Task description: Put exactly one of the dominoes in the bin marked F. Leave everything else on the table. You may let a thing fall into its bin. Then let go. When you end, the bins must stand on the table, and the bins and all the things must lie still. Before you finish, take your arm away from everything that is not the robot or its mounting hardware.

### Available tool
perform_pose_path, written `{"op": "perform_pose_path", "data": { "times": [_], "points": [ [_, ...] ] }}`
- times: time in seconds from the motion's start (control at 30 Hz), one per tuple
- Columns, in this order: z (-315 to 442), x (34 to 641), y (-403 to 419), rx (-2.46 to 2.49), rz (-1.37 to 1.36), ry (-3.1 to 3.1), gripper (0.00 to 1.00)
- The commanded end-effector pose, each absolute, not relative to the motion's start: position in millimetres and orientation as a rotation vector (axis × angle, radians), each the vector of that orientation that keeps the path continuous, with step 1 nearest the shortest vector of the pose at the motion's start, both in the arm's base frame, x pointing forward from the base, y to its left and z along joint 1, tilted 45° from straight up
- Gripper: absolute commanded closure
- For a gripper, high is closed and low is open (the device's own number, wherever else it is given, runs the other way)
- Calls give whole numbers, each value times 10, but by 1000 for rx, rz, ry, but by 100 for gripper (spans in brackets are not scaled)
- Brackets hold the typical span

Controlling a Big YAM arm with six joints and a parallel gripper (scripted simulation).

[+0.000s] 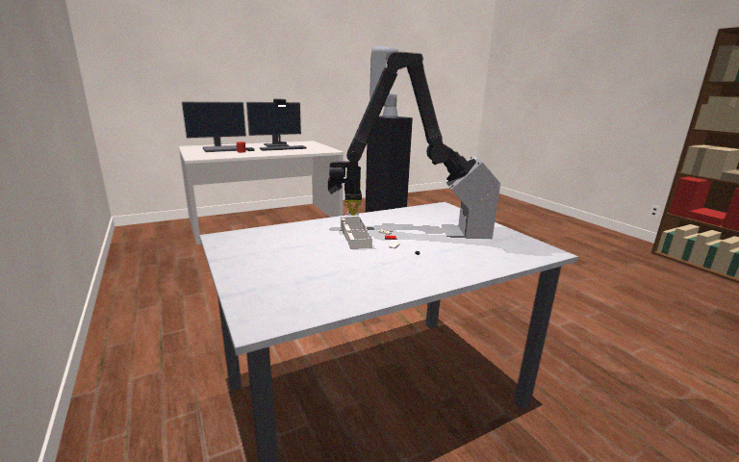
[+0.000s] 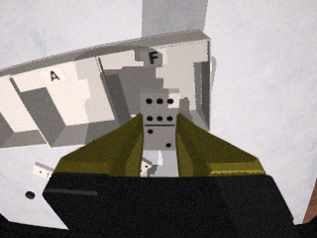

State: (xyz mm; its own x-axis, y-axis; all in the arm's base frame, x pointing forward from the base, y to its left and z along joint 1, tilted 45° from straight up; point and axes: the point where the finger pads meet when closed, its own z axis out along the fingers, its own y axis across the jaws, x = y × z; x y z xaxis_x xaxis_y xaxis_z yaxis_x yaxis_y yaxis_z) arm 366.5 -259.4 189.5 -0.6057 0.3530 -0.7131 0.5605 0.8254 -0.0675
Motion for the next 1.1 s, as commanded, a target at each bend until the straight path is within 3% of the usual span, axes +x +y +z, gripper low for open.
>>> {"op": "perform_pose_path", "data": {
  "times": [0.0, 1.07],
  "points": [
    [1943, 3664, -2682, 839, -302, 2204, 79],
    [1889, 3649, -2609, 1589, 101, 1719, 79]
  ]
}}
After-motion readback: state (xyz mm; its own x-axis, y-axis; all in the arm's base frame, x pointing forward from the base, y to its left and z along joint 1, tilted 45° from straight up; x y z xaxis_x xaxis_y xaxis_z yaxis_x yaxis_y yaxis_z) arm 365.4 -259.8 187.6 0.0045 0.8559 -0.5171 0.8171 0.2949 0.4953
